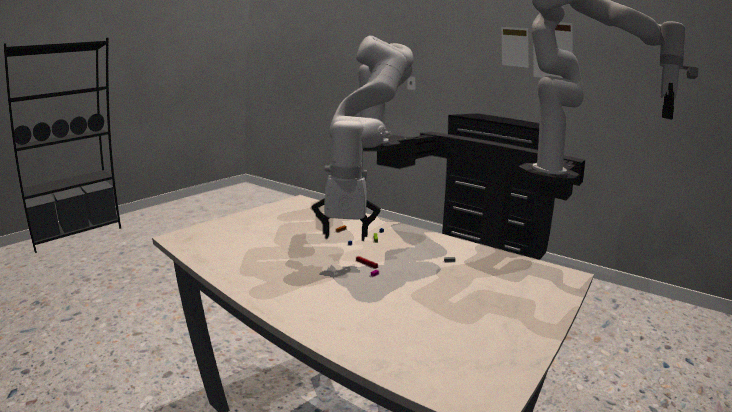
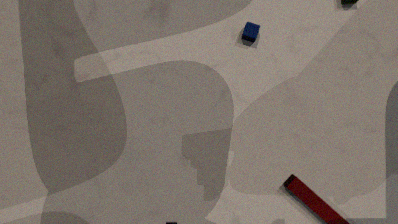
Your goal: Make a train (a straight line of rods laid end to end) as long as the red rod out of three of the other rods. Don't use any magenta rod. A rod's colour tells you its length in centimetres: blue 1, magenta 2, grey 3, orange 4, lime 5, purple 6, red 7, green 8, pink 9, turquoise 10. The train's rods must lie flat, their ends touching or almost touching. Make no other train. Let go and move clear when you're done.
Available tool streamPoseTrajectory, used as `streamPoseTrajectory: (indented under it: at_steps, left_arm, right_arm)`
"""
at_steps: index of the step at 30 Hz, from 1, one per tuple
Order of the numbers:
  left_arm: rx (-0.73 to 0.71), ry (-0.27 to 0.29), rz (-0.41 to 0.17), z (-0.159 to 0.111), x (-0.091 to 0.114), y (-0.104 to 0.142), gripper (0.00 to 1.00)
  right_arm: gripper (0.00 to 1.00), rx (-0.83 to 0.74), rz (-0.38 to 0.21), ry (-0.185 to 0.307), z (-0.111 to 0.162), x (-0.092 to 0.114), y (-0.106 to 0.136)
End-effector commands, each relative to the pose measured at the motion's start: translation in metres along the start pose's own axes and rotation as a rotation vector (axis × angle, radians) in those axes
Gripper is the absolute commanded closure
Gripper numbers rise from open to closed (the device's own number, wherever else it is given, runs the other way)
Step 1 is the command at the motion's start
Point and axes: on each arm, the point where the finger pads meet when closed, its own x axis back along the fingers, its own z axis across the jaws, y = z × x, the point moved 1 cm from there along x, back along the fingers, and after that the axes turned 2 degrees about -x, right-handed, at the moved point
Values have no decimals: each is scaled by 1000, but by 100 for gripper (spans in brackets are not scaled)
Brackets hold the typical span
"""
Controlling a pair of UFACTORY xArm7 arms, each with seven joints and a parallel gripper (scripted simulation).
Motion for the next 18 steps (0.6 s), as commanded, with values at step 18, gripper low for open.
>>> streamPoseTrajectory:
  at_steps: [18]
  left_arm:
    - [0, 1, 5, 0, 2, -1, 0]
  right_arm:
    - [0, 598, -33, 6, -15, 2, -58]
